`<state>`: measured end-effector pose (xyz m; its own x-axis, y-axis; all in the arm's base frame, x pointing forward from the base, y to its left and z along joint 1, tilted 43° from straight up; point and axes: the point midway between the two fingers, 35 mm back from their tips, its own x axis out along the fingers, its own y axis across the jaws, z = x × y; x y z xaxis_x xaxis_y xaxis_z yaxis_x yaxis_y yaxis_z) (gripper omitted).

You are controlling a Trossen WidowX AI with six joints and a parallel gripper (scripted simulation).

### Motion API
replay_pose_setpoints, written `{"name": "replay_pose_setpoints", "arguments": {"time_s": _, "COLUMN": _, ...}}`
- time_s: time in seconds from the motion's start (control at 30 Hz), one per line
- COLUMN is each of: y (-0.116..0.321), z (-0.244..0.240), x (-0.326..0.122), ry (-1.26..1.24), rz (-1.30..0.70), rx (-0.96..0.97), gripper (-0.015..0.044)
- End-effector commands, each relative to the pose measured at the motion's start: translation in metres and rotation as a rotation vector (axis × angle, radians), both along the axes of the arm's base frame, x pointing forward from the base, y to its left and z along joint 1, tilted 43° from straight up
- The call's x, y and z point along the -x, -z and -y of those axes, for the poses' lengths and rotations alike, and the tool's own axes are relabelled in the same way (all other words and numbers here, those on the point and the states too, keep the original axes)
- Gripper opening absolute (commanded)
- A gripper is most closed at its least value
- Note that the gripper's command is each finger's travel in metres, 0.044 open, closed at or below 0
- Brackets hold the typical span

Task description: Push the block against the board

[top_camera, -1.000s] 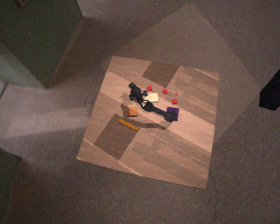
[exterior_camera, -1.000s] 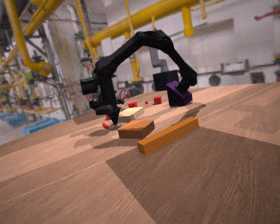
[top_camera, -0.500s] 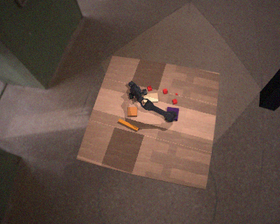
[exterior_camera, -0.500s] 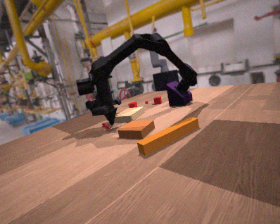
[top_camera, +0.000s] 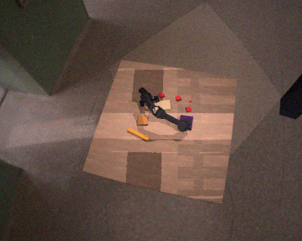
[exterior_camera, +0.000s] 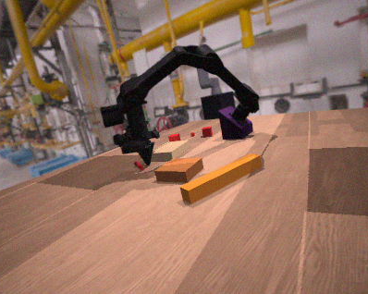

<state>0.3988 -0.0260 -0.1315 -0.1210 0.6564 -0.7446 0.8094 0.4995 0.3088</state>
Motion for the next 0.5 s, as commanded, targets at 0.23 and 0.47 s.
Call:
{"name": "replay_pose_setpoints", "arguments": {"time_s": 0.23, "y": -0.013, "z": -0.01, "x": 0.007, "ry": 0.002, "rz": 0.006, "rx": 0.002, "gripper": 0.0}}
{"name": "replay_pose_setpoints", "arguments": {"time_s": 0.47, "y": -0.019, "z": -0.017, "x": 0.013, "ry": 0.002, "rz": 0.005, "rx": 0.001, "gripper": 0.0}}
